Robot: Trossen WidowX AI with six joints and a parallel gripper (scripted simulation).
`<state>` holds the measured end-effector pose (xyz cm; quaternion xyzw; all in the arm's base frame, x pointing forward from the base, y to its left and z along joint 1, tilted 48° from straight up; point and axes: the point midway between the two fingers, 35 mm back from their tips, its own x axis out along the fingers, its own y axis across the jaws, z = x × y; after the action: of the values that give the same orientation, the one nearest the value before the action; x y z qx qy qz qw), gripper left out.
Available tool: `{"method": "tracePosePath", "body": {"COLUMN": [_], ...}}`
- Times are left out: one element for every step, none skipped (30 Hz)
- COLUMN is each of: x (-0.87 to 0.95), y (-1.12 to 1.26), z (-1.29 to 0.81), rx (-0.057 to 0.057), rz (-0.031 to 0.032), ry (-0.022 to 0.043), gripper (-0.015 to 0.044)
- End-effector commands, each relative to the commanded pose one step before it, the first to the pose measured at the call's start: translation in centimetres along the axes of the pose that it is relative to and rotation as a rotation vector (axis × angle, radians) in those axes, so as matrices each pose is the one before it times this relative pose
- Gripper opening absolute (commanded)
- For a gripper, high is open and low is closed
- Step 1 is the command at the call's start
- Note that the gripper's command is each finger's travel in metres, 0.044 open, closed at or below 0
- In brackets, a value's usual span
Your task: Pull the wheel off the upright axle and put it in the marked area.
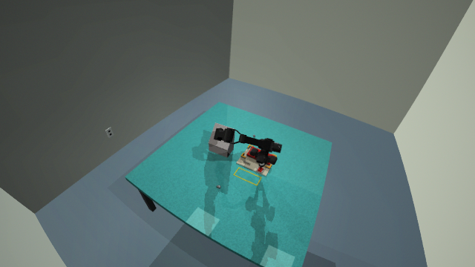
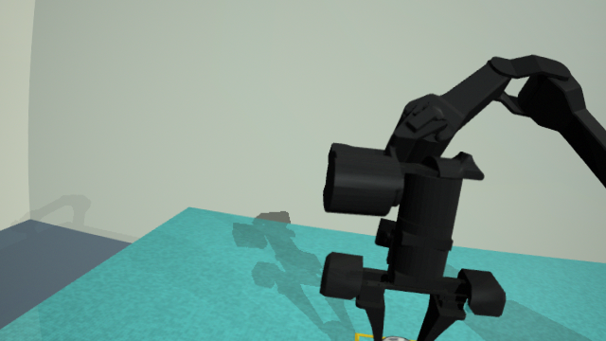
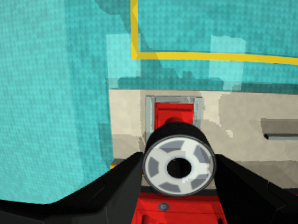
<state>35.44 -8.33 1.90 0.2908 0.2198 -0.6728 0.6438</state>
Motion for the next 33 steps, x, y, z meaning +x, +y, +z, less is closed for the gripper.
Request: {"method": "tracePosePath", "body": {"x": [-0.160, -0.033, -0.033, -0.033, -0.033, -0.033, -0.031, -0.031, -0.031, -0.031, -0.031, -0.031, -0.097, -0.173, -0.259, -0.358, -0.392, -0.439, -0.495, -0.545, -0.460, -0.283, -0.071, -0.024, 0.678, -0.020, -0.032, -0.038, -0.037, -0.035, -0.034, -0.033, -0.032], "y": [-0.024, -0.001, -0.001, -0.001, -0.001, -0.001, -0.001, -0.001, -0.001, -0.001, -0.001, -0.001, 0.006, 0.010, 0.013, 0.011, 0.002, -0.011, -0.025, -0.040, -0.045, -0.037, -0.011, 0.010, 0.007, -0.068, -0.116, -0.146, -0.151, -0.157, -0.162, -0.168, -0.173], "z": [0.007, 0.000, 0.000, 0.000, 0.000, 0.000, 0.000, 0.000, 0.000, 0.000, 0.000, 0.000, -0.004, -0.007, -0.009, -0.011, -0.008, -0.005, -0.003, -0.003, -0.008, -0.018, -0.024, -0.041, 0.047, 0.212, 0.351, 0.423, 0.419, 0.416, 0.412, 0.409, 0.405], "rx": [0.0027, 0.0000, 0.0000, 0.0000, 0.0000, 0.0000, 0.0000, 0.0000, 0.0000, 0.0000, 0.0000, 0.0000, 0.0000, 0.0000, 0.0000, 0.0000, -0.0001, -0.0001, -0.0001, -0.0001, -0.0001, 0.0000, 0.0000, 0.0000, -0.0065, 0.0000, 0.0001, 0.0001, 0.0001, 0.0001, 0.0001, 0.0001, 0.0001], "rz": [-0.00133, 0.00006, 0.00006, 0.00006, 0.00006, 0.00006, 0.00006, 0.00006, 0.00006, 0.00006, 0.00006, 0.00006, 0.00001, 0.00002, 0.00003, 0.00003, 0.00003, 0.00002, 0.00001, 0.00000, -0.00001, -0.00001, 0.00000, 0.00001, 0.00249, -0.00011, -0.00018, -0.00021, -0.00020, -0.00020, -0.00019, -0.00018, -0.00018], "ry": [0.00145, -0.00004, -0.00004, -0.00004, -0.00004, -0.00004, -0.00004, -0.00004, -0.00004, -0.00004, -0.00004, -0.00004, 0.00012, 0.00020, 0.00027, 0.00032, 0.00028, 0.00023, 0.00015, 0.00004, -0.00008, -0.00009, -0.00002, 0.00001, -0.00323, 0.00023, 0.00036, 0.00040, 0.00036, 0.00032, 0.00028, 0.00024, 0.00020], "gripper": [0.0000, 0.0000, 0.0000, 0.0000, 0.0000, 0.0000, 0.0000, 0.0000, 0.0000, 0.0000, 0.0000, 0.0000, 0.0000, 0.0000, 0.0000, 0.0000, 0.0000, 0.0000, 0.0000, 0.0000, 0.0000, 0.0000, 0.0000, 0.0000, 0.0000, 0.0000, 0.0000, 0.0000, 0.0000, 0.0000, 0.0000, 0.0000, 0.0000]}}
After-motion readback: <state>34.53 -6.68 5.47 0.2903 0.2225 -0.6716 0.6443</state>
